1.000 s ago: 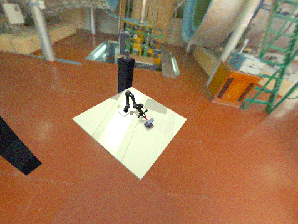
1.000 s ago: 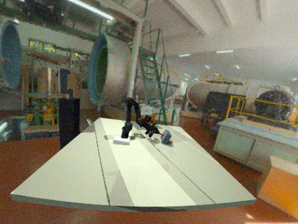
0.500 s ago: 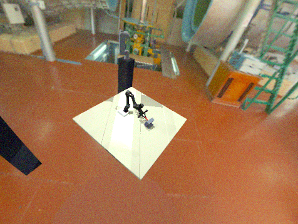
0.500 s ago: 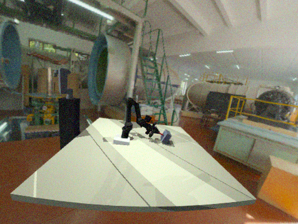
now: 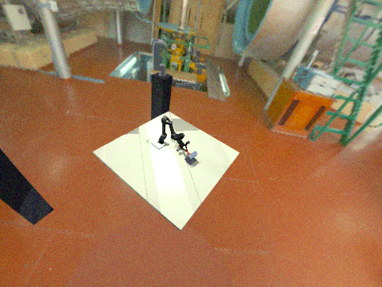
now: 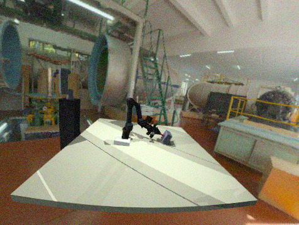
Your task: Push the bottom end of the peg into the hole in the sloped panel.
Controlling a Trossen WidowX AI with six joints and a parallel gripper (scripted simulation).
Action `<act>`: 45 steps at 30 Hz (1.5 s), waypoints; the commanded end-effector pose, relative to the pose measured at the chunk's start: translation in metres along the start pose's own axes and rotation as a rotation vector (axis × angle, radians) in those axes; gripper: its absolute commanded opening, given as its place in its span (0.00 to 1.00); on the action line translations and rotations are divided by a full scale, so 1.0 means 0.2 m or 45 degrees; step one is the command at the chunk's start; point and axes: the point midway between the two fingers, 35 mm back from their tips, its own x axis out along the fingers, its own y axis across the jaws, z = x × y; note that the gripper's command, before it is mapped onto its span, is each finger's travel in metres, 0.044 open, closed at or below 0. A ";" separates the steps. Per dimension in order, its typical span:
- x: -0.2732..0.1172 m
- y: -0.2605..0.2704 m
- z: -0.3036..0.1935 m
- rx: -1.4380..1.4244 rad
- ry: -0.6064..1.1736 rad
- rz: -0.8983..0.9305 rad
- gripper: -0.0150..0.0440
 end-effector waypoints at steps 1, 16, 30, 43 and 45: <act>0.01 -0.01 -0.01 -0.001 0.002 -0.008 0.25; 0.05 -0.01 0.00 -0.001 0.002 -0.008 0.25; 0.09 -0.01 0.00 -0.001 0.003 -0.008 0.25; 0.12 -0.01 -0.01 -0.001 0.003 -0.009 0.25; 0.12 -0.01 -0.01 -0.001 0.004 -0.009 0.25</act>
